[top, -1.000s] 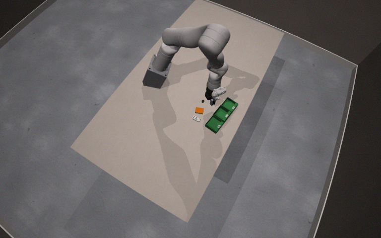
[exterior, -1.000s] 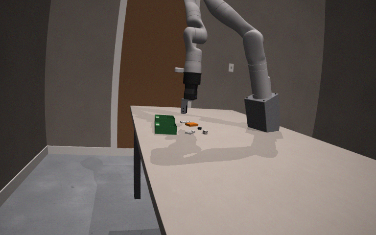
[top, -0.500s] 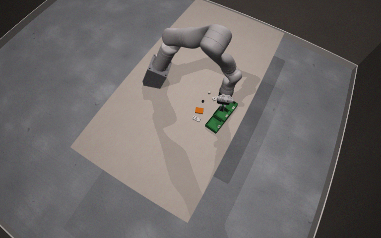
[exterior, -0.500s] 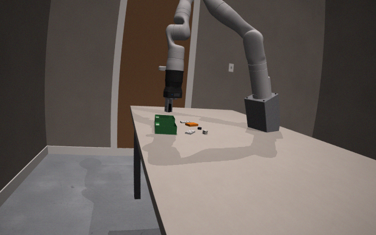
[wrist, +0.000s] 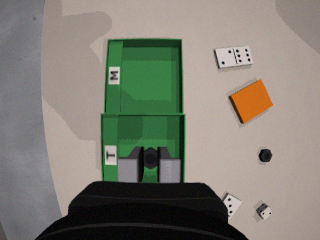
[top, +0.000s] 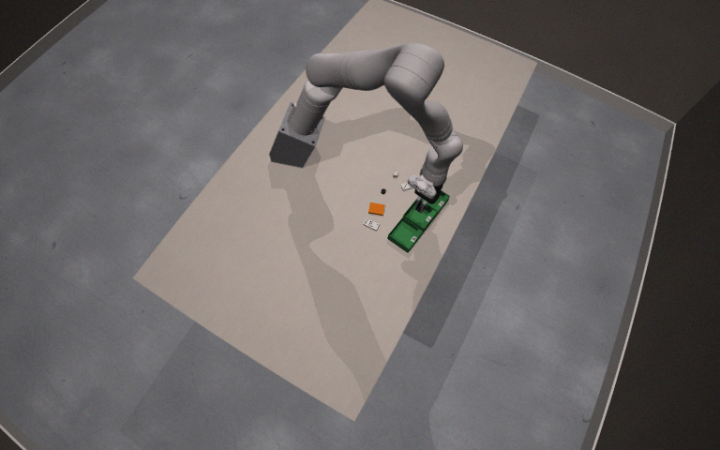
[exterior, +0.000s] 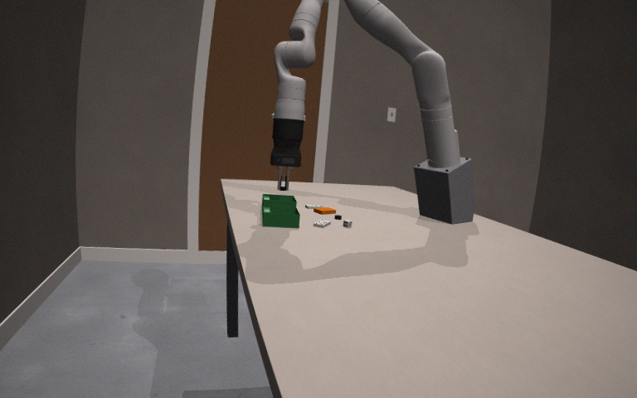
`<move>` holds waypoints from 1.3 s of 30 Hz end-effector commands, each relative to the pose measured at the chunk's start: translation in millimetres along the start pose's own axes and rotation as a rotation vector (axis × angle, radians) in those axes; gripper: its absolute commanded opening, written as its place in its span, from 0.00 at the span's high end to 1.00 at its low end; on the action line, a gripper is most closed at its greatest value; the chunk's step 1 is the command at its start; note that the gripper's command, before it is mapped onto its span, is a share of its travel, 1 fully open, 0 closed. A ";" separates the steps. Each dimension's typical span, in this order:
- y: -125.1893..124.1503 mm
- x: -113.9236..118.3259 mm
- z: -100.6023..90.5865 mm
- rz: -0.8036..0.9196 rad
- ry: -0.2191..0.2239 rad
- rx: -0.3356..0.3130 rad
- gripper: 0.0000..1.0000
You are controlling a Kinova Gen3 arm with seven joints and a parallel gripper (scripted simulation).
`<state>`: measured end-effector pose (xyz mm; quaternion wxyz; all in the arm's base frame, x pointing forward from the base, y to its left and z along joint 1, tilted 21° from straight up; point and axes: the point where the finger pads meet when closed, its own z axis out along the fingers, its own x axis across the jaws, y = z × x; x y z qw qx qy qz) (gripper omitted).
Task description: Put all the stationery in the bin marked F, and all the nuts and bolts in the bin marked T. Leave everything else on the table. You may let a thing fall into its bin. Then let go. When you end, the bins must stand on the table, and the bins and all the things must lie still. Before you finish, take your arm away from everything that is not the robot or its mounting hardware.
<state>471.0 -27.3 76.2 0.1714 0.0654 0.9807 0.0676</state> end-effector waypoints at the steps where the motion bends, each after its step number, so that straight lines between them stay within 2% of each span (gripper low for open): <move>1: 3.9 -1.2 -1.0 -0.008 -0.003 0.000 0.66; 15: 3.3 -0.8 -0.9 -0.008 -0.004 0.000 0.66; 39: 3.3 -1.0 43.0 -0.008 -0.004 0.000 0.66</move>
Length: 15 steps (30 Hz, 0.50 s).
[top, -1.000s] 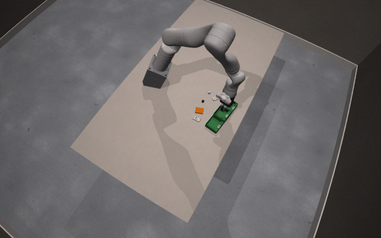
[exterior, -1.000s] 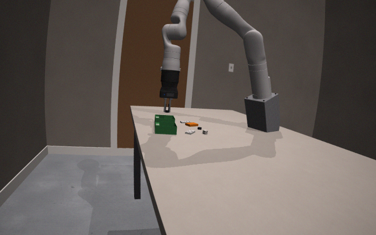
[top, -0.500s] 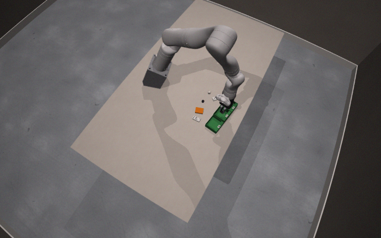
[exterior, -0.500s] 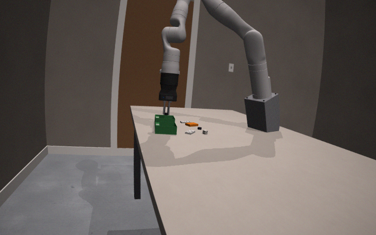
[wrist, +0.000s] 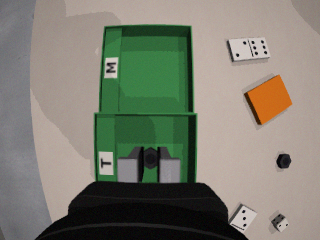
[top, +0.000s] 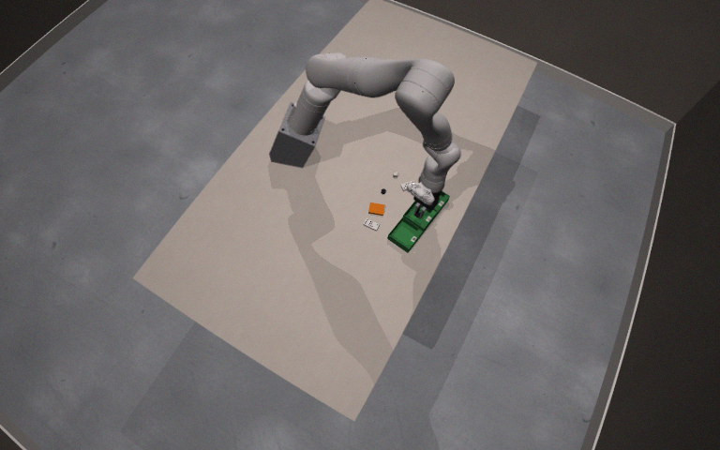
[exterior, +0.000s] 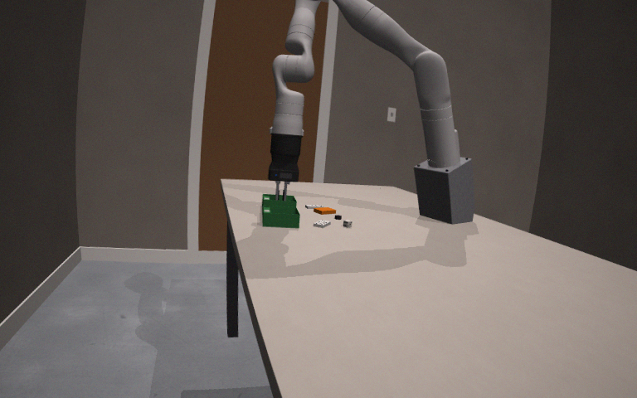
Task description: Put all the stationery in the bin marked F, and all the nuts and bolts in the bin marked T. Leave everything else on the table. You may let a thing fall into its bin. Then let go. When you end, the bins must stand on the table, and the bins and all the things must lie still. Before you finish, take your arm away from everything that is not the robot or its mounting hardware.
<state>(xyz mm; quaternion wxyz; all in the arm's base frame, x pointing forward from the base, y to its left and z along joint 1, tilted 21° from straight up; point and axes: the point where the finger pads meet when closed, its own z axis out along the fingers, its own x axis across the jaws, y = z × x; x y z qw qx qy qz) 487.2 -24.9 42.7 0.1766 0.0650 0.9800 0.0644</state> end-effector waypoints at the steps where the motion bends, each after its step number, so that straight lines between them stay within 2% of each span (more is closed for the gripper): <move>1: 4.5 2.9 7.8 -0.005 0.007 -0.005 0.66; 4: 4.9 3.3 13.2 -0.005 0.007 -0.005 0.66; 15: 5.2 4.0 13.2 -0.005 0.007 -0.005 0.66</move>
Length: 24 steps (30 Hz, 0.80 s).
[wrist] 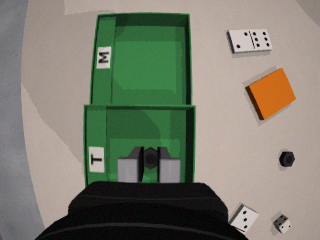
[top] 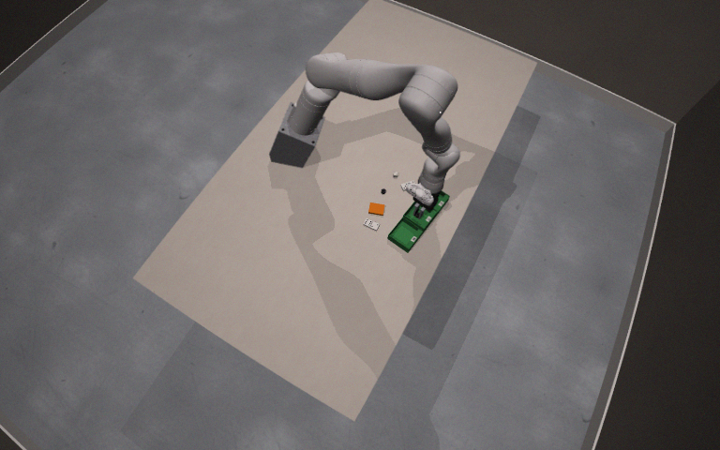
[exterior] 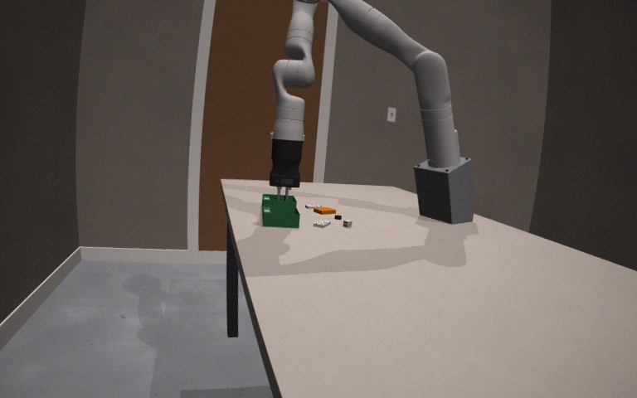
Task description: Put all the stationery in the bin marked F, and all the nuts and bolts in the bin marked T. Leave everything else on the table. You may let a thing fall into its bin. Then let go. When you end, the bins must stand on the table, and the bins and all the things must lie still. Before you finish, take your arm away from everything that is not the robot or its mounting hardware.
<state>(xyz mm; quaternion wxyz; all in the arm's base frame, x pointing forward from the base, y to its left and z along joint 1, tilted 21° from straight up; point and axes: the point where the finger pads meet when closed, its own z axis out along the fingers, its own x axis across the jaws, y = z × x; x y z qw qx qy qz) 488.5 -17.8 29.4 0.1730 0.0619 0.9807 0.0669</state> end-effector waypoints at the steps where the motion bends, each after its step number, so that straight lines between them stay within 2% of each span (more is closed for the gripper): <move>1: -0.1 -0.4 -0.3 0.000 -0.001 0.000 0.66; 3: -0.3 -0.6 -0.3 0.000 -0.001 0.000 0.66; 4: -0.3 -0.6 -0.3 0.000 -0.001 0.000 0.36; 24: -0.3 -0.6 -2.9 0.000 -0.001 0.000 0.36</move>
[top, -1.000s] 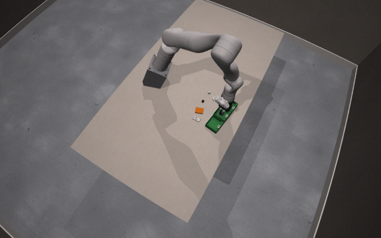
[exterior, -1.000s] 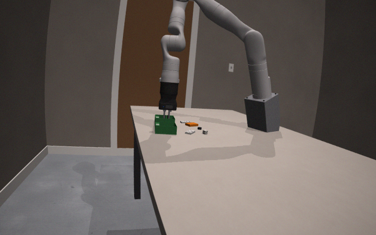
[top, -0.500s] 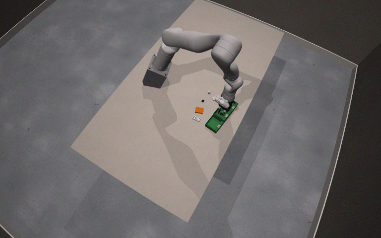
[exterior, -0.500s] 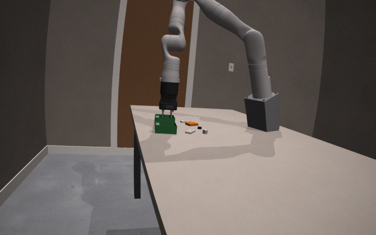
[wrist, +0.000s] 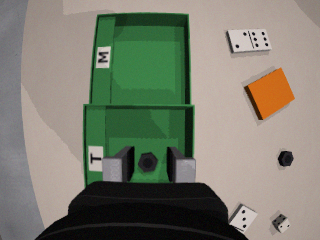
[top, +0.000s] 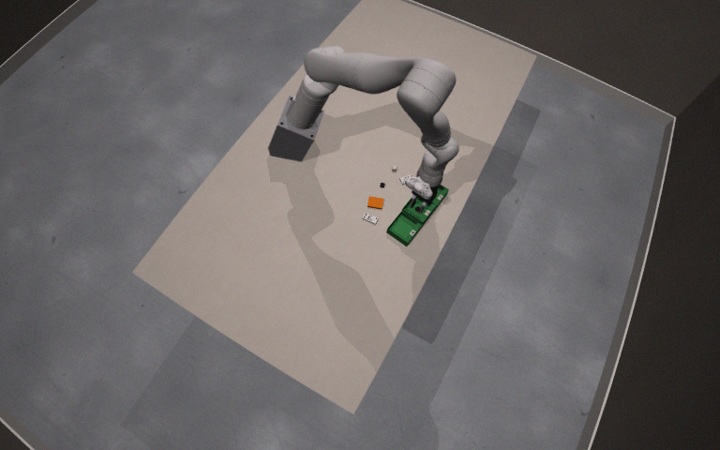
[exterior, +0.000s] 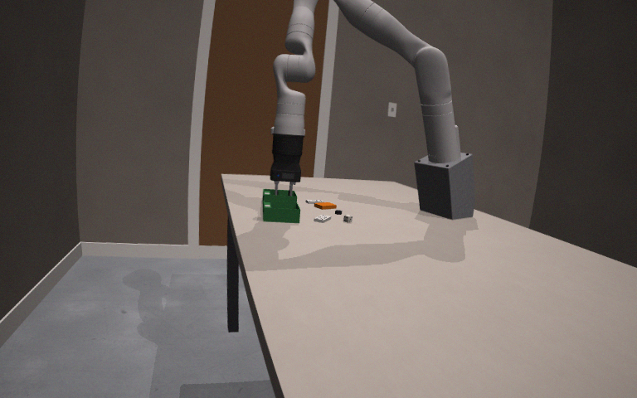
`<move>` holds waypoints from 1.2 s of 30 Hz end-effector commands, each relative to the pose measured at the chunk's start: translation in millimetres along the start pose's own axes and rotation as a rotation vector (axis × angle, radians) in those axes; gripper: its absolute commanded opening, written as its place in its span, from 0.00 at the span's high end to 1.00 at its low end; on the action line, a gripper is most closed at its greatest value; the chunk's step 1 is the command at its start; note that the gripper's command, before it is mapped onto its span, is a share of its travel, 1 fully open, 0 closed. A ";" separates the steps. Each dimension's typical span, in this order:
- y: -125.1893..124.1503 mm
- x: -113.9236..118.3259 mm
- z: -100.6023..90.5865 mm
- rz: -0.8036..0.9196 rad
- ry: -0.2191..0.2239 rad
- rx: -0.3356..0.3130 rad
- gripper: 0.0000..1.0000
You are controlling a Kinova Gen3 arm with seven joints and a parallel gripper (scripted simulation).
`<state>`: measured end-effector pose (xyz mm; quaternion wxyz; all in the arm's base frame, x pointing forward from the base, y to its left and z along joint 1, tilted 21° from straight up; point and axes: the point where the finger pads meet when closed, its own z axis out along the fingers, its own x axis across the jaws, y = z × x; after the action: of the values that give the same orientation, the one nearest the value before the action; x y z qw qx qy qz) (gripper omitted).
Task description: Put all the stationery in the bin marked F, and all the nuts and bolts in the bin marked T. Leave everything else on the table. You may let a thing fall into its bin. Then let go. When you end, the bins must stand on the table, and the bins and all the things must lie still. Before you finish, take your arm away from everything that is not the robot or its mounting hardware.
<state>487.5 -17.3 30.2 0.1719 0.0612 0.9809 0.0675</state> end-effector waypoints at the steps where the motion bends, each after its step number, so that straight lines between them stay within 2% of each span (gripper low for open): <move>1: -0.8 -1.4 -1.9 0.001 -0.003 0.001 0.36; 24: -0.8 -1.3 -29.3 0.001 -0.003 0.001 0.36; 28: -0.7 -1.2 -49.2 0.001 -0.003 0.001 0.36; 36: -0.7 -1.2 -50.6 0.001 -0.003 0.001 0.36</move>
<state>470.3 -21.4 75.9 0.1716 0.0599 0.9810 0.0679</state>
